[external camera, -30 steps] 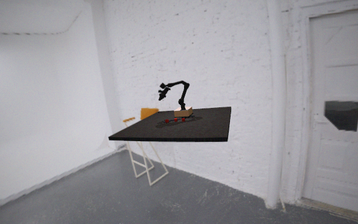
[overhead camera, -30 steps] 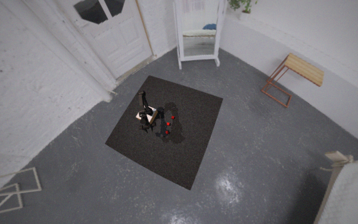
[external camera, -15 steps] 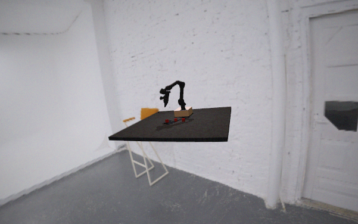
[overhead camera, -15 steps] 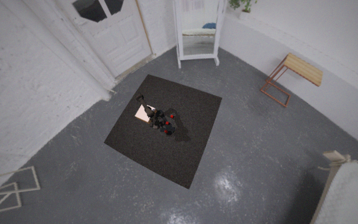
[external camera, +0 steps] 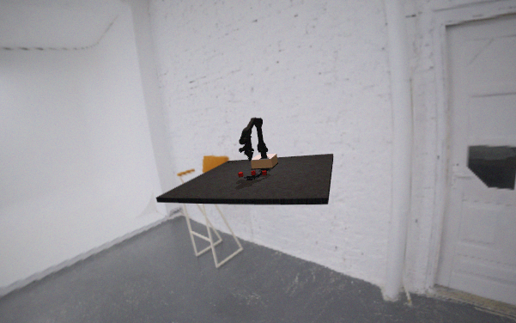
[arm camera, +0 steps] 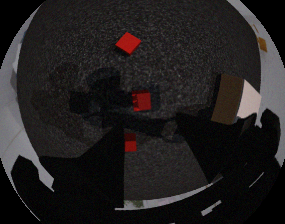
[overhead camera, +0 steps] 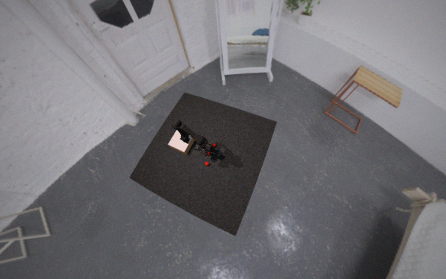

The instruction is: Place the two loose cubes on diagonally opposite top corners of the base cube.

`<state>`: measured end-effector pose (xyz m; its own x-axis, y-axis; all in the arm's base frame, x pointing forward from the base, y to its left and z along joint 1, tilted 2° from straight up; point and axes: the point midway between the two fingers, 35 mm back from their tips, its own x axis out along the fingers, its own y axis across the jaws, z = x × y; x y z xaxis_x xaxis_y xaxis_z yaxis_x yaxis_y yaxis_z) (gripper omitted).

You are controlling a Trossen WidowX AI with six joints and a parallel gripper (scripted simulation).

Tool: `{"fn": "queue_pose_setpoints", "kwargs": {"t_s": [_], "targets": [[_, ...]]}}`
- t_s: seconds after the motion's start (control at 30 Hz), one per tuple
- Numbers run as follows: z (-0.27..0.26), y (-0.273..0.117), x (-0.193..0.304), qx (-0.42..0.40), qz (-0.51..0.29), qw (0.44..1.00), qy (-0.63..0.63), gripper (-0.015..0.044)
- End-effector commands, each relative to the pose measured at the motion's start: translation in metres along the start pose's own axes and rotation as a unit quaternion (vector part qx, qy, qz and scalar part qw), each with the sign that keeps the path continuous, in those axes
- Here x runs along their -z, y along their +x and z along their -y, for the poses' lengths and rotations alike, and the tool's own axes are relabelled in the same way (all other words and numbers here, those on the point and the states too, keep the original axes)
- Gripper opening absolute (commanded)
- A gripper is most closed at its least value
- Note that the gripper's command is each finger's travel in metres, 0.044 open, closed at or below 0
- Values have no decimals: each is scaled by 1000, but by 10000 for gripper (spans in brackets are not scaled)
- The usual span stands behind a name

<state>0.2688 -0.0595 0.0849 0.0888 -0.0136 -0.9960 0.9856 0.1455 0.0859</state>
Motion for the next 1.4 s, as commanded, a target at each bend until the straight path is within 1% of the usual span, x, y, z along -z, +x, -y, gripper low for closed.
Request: {"fn": "queue_pose_setpoints", "kwargs": {"t_s": [0.0, 0.1, 0.17, 0.3, 0.37, 0.53, 0.67, 0.87, 1.37], "targets": [[-2, 4, 11, 18, -4, 1000, 19, 265], [-2, 4, 11, 18, -4, 1000, 19, 265], [-2, 11, 11, 18, -4, 1000, 19, 265], [-1, 52, 11, 18, -4, 1000, 19, 265], [1, 65, 11, 18, -4, 1000, 19, 265], [1, 67, 12, 18, -4, 1000, 19, 265], [1, 81, 12, 18, -4, 1000, 19, 265], [1, 83, 12, 18, -4, 1000, 19, 265], [2, 107, 12, 18, -4, 1000, 19, 265]]}}
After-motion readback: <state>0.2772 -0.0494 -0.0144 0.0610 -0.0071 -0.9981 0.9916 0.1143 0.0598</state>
